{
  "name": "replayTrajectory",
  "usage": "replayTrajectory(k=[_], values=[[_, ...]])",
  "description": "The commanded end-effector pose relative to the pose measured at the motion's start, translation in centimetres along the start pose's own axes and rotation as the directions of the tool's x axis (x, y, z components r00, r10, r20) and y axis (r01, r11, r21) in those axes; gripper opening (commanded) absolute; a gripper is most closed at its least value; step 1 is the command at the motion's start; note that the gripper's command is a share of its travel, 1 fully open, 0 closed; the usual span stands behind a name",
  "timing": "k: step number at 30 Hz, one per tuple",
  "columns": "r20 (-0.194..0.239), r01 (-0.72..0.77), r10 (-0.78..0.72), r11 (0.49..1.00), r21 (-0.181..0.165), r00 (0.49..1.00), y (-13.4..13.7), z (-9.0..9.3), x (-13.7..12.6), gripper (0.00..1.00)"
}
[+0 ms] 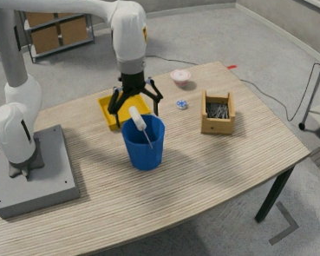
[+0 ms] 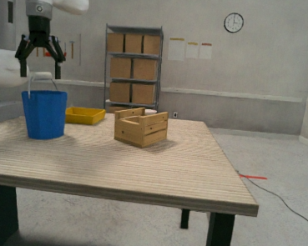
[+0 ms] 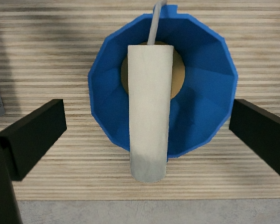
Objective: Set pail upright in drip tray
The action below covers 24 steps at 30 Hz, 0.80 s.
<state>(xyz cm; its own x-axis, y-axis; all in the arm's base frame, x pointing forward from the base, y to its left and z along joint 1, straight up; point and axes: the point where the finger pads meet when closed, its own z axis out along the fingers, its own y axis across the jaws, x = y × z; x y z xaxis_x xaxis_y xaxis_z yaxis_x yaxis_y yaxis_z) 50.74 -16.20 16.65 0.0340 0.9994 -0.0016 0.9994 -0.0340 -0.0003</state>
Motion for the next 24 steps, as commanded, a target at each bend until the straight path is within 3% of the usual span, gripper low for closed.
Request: replayTrajectory(k=[1,11,12,24], values=[[-0.001,0.001,-0.001,1.0,-0.003,1.0,0.09,0.23,0.32,1.0],[-0.001,0.001,-0.001,1.0,-0.003,1.0,0.09,0.23,0.32,1.0],[-0.001,0.001,-0.001,1.0,-0.003,1.0,0.09,0.23,0.32,0.1],[-0.001,0.001,-0.001,1.0,-0.003,1.0,0.09,0.22,0.32,0.1]])
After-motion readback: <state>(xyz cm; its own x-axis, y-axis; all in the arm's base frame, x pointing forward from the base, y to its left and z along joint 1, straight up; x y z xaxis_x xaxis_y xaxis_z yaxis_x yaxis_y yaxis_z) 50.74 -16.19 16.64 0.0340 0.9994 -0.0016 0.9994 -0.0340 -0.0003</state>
